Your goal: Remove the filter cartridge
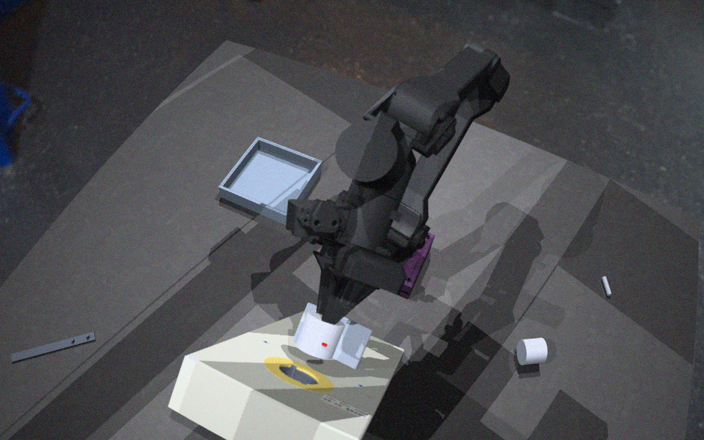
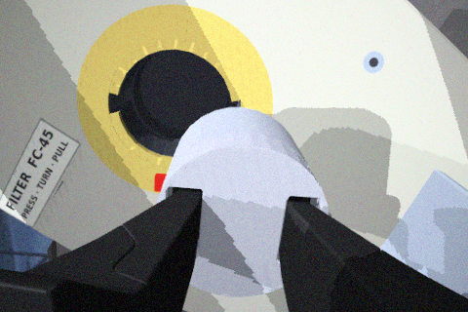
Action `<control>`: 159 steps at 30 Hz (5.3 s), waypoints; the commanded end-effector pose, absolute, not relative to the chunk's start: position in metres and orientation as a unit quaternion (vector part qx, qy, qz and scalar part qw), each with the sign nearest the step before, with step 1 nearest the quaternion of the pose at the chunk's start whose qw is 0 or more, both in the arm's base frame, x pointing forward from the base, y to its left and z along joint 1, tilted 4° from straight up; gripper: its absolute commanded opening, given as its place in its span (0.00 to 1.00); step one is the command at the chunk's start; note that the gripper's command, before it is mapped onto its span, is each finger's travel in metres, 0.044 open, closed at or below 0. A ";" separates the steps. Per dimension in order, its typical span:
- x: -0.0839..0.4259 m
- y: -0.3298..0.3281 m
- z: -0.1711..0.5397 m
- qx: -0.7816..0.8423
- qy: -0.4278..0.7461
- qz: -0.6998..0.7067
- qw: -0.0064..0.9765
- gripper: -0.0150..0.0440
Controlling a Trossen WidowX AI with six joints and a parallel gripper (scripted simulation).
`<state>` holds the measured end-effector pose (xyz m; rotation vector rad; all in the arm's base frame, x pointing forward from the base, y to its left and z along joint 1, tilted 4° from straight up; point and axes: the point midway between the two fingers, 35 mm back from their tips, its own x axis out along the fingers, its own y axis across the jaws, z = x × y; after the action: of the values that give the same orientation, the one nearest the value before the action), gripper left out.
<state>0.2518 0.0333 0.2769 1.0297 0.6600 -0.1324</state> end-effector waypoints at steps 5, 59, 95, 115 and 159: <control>0.239 0.033 0.259 0.482 0.305 -0.054 0.820 0.25; 0.257 0.032 0.362 0.416 0.329 -0.040 0.847 0.81; 0.238 0.037 0.227 -0.024 0.487 0.105 0.867 0.77; 0.246 0.041 0.213 -0.025 0.483 0.110 0.868 0.65; 0.221 0.026 0.310 -0.026 0.486 0.110 0.867 0.25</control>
<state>0.2207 0.0285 0.3081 -0.0523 1.0135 0.2239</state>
